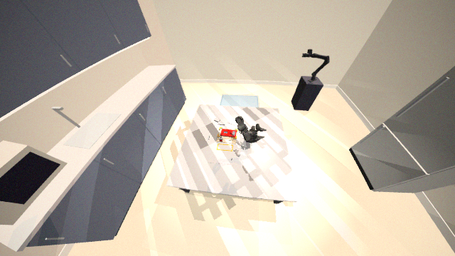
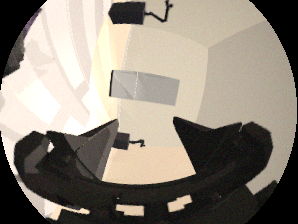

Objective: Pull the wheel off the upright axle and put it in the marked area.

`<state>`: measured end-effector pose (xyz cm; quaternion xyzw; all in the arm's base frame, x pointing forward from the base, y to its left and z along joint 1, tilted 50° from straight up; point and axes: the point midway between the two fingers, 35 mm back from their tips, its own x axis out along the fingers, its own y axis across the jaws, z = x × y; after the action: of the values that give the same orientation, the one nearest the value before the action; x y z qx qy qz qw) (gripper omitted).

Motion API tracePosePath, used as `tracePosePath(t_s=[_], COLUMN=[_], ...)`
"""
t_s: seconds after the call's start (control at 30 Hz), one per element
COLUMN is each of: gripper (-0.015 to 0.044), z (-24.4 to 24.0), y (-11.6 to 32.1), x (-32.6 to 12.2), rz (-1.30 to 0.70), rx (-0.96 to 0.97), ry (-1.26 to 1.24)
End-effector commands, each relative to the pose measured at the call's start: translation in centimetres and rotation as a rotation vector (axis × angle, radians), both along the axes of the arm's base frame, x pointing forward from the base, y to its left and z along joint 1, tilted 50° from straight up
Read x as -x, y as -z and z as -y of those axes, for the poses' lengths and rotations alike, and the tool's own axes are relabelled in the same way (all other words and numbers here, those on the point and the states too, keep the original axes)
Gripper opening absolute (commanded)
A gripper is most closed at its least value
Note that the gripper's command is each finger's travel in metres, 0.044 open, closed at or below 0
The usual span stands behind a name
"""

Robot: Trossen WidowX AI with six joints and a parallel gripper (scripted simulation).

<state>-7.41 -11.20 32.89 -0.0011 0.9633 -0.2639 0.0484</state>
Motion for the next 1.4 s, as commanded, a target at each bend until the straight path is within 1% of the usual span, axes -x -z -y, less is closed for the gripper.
tracePosePath(t_s=[0.0, 0.03, 0.1, 0.3, 0.4, 0.63, 0.8, 0.97, 1.03, 1.07, 1.3, 1.37], gripper=[0.0374, 0.0347, 0.03, 0.03, 0.03, 0.03, 0.03, 0.03, 0.03, 0.03, 0.03, 0.03], z=[-0.1, -0.6, -2.4, -9.1, -12.9, -18.8, -24.2, -29.0, -30.3, -30.9, -33.3, -34.1], y=[-0.1, -0.2, -0.8, -1.9, -2.4, -2.6, -2.2, -1.2, -0.3, 0.0, 1.4, 2.0], x=[0.1, 0.5, 1.8, 4.7, 4.9, 4.3, 1.8, -2.4, -4.2, -5.1, -9.9, -12.4], rz=[0.003, 0.011, 0.037, 0.05, 0.014, -0.102, -0.292, -0.568, -0.613, -0.65, -0.994, -1.111], rx=[0.013, 0.052, 0.197, 0.682, 0.773, 1.164, 1.523, 1.877, 1.864, 1.887, 2.211, 2.226], ry=[0.008, 0.031, 0.117, 0.413, 0.573, 0.806, 1.02, 1.199, 1.279, 1.31, 1.373, 1.404])
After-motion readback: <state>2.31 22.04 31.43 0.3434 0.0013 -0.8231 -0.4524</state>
